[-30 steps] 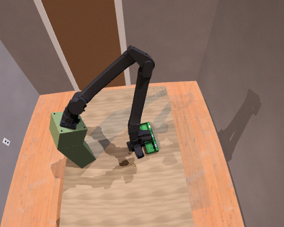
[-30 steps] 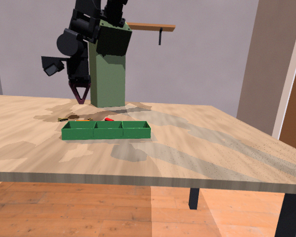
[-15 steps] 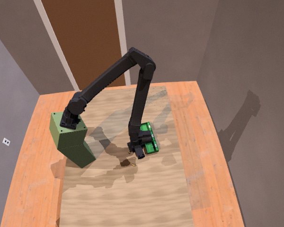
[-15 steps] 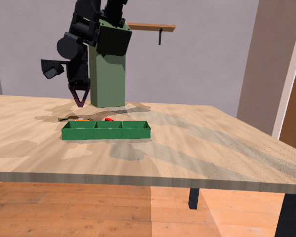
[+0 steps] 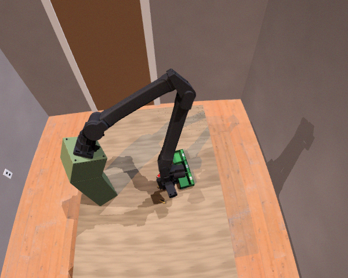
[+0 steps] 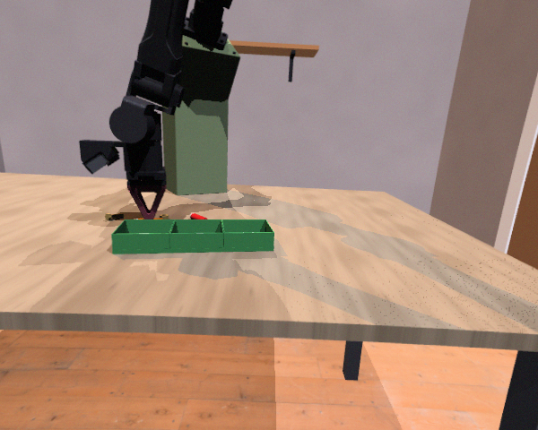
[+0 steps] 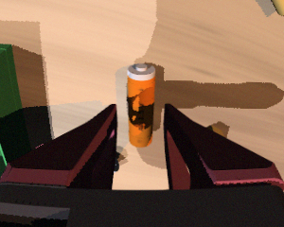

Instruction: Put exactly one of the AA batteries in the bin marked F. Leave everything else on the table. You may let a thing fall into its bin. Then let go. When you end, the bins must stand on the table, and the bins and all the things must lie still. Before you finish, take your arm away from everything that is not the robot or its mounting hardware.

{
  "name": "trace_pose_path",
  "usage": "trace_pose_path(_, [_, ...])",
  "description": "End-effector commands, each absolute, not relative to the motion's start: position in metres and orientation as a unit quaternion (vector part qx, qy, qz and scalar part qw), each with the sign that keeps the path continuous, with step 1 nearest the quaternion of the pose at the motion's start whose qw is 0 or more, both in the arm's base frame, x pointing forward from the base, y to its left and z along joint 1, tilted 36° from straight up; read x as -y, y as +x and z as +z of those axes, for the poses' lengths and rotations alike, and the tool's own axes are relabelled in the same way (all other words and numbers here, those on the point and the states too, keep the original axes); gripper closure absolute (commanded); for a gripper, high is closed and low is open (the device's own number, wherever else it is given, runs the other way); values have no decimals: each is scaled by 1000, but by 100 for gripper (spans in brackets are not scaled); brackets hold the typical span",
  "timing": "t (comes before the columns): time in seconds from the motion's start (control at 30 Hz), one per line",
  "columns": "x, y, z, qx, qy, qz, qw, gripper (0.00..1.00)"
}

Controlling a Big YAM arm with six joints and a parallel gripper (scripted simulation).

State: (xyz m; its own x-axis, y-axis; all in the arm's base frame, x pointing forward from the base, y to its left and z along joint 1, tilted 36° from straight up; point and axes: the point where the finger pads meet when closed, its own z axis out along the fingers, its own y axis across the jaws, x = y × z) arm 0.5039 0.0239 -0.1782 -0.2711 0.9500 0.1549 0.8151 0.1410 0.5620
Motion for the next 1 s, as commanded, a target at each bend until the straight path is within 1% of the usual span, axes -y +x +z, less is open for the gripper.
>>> trace_pose_path(0.0, [-30,506,-184,-744,594,283,119,73])
trace_pose_path(0.33, [-32,511,-191,-744,594,283,119,73])
trace_pose_path(0.43, [-33,497,-196,-745,597,276,110,73])
trace_pose_path(0.5, [-26,506,-187,-743,596,280,119,73])
trace_pose_path(0.8, [-25,506,-187,-743,596,280,119,73])
trace_pose_path(0.83, [-25,506,-187,-743,596,280,119,92])
trace_pose_path(0.97, [-25,506,-187,-743,596,280,119,92])
